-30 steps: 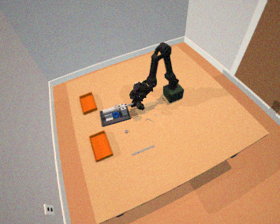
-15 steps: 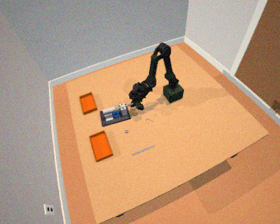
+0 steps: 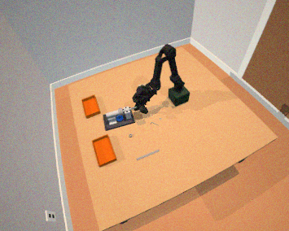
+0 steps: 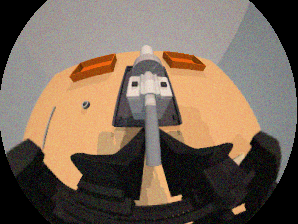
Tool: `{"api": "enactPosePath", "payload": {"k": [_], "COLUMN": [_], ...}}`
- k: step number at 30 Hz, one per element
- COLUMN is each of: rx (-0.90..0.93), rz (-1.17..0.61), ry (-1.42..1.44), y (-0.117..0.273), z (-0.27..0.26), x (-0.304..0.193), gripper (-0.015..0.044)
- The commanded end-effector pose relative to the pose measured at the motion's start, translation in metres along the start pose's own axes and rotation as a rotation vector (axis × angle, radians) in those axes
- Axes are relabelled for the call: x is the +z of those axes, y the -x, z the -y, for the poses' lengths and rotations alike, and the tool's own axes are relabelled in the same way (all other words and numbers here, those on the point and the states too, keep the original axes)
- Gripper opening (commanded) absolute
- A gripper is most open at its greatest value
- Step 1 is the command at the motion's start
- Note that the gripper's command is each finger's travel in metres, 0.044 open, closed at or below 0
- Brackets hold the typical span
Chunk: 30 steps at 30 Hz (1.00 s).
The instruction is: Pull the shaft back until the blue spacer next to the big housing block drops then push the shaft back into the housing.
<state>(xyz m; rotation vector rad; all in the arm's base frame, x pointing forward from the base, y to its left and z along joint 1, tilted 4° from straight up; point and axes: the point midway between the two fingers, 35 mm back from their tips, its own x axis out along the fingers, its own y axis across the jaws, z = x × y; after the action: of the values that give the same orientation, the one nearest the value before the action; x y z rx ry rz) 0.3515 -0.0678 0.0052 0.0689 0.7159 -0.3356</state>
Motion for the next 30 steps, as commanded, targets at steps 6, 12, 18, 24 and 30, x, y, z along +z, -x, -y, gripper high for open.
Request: {"api": "enactPosePath", "payload": {"k": [6, 12, 18, 24, 30], "rx": [0.002, 0.002, 0.002, 0.002, 0.002], "rz": [0.001, 0.001, 0.002, 0.002, 0.002], "ry": [0.003, 0.003, 0.003, 0.003, 0.003], "y": [-0.0028, -0.004, -0.0053, -0.0065, -0.0077], "z": [-0.0005, -0.0005, -0.0005, -0.0005, -0.0005], "x": [0.0027, 0.004, 0.0053, 0.0066, 0.0079], "gripper": [0.0, 0.0, 0.0, 0.0, 0.0]}}
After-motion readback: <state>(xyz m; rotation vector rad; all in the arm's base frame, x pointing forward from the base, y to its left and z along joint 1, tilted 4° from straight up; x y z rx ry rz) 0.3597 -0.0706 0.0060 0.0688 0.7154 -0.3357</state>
